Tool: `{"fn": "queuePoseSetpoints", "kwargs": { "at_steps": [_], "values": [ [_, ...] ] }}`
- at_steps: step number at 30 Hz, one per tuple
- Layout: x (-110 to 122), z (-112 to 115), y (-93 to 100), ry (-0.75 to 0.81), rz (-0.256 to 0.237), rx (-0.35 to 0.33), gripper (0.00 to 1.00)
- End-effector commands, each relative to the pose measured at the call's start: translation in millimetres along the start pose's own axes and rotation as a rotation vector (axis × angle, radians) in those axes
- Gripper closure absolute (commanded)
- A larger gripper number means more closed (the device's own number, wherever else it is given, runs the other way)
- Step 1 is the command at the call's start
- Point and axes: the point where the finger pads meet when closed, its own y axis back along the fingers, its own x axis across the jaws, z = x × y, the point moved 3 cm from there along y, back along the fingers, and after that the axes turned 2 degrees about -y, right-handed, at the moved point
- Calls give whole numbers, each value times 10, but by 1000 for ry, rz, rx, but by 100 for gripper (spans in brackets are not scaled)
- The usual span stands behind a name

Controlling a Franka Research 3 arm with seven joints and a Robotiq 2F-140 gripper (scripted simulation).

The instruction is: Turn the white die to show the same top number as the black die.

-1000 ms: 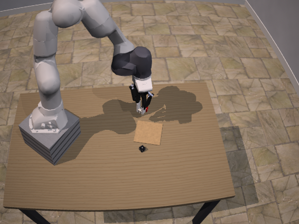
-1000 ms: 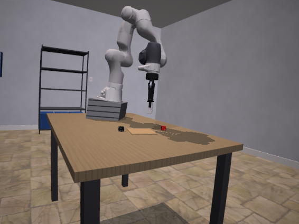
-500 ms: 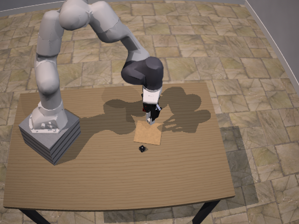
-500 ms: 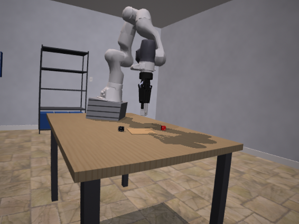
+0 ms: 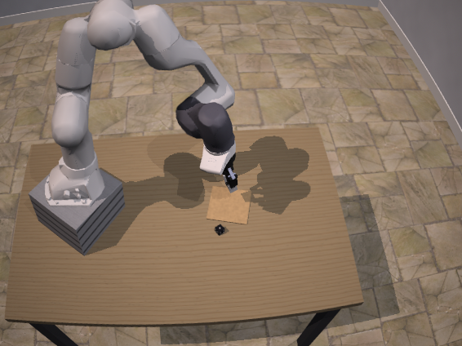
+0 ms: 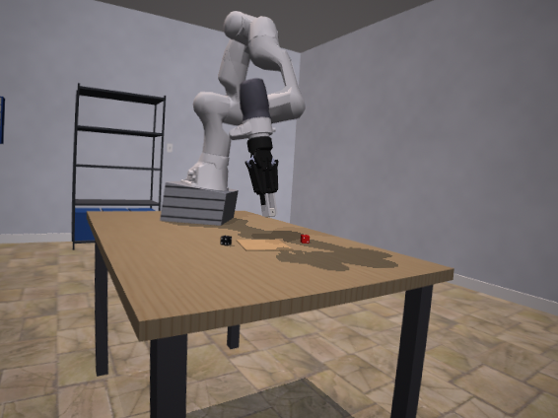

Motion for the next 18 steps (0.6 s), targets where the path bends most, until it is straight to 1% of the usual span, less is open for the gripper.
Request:
{"fn": "queuePoseSetpoints", "kwargs": {
  "at_steps": [1, 2, 6, 7, 13, 15, 18],
  "values": [
    [-63, 3, 28, 165, -22, -43, 87],
    [-69, -22, 24, 165, -17, -68, 87],
    [-71, -30, 23, 165, -16, -76, 87],
    [-77, -55, 17, 165, -8, -114, 87],
    [-77, -55, 17, 165, -8, -114, 87],
    [-85, -92, 4, 166, -3, -200, 87],
    [-85, -92, 4, 166, -3, -200, 87]
  ]
}}
